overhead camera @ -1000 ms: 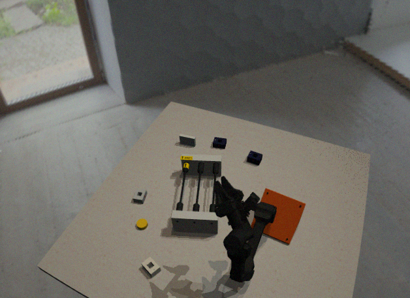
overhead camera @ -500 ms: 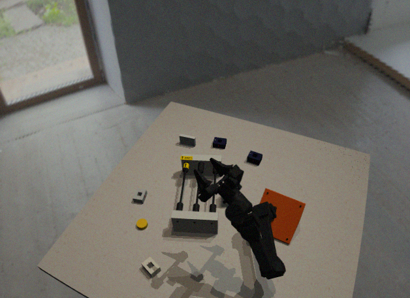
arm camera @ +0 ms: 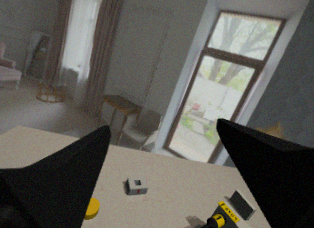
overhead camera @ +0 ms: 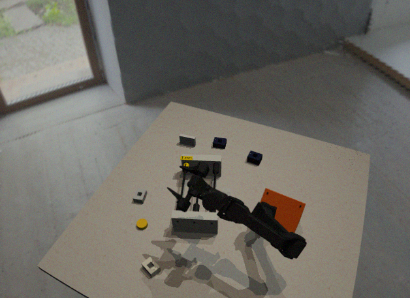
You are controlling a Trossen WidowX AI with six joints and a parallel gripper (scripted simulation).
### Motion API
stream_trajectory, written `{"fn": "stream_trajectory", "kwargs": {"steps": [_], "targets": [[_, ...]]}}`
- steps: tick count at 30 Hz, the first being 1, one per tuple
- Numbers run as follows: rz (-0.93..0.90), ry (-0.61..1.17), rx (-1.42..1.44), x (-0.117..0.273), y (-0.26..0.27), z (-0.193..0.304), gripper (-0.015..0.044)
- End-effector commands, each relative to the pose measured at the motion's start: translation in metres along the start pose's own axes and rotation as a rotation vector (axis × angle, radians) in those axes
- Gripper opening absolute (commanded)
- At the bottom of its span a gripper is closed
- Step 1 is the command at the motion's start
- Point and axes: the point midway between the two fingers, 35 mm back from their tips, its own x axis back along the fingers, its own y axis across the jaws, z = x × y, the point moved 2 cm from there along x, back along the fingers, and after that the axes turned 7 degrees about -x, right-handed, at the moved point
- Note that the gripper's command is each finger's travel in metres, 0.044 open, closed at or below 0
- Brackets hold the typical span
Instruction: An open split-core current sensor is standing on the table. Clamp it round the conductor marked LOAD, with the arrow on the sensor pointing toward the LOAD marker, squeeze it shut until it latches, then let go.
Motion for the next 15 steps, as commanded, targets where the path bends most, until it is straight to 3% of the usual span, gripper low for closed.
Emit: {"fn": "stream_trajectory", "kwargs": {"steps": [1, 15], "targets": [[-0.133, 0.093, 0.270, -0.018, 0.035, 0.061, 0.0440], [-0.173, 0.145, 0.364, -0.025, 0.046, 0.082, 0.0440]]}}
